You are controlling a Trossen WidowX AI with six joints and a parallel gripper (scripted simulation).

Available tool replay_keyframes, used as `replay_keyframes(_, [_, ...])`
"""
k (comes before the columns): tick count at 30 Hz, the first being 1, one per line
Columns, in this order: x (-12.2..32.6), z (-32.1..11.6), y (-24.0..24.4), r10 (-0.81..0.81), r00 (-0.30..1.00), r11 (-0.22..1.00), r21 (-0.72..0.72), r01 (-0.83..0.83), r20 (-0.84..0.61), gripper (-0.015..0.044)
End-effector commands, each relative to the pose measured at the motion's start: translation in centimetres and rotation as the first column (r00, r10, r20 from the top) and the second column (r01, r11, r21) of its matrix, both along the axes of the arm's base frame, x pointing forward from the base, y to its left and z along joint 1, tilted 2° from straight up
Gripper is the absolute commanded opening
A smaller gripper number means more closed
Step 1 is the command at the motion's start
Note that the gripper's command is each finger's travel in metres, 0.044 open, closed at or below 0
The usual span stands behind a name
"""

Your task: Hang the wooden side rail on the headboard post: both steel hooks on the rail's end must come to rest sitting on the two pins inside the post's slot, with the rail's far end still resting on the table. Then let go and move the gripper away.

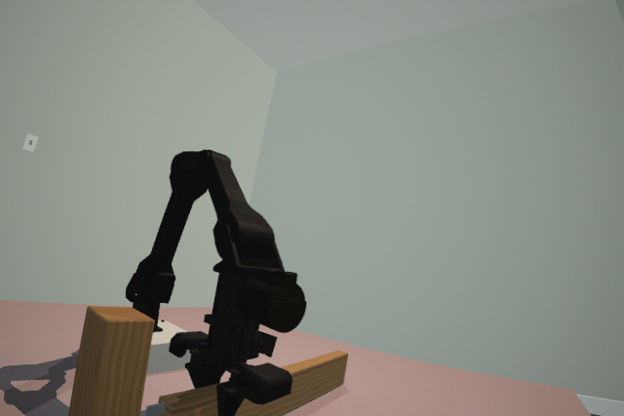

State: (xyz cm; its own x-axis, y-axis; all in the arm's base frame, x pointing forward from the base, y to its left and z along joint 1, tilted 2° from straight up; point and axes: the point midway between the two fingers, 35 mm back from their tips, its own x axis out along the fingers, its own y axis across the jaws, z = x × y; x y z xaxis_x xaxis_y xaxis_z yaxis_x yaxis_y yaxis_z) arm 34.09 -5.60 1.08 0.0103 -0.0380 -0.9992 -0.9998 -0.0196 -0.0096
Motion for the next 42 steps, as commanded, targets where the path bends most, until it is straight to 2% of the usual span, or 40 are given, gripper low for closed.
replay_keyframes(1, [0.34,0.54,0.00,-0.006,1.000,1.000,0.001,0.006,0.015,0.0000])
replay_keyframes(42, [0.33,1.22,0.02,-0.006,1.000,1.000,0.001,0.006,0.015,0.0000])
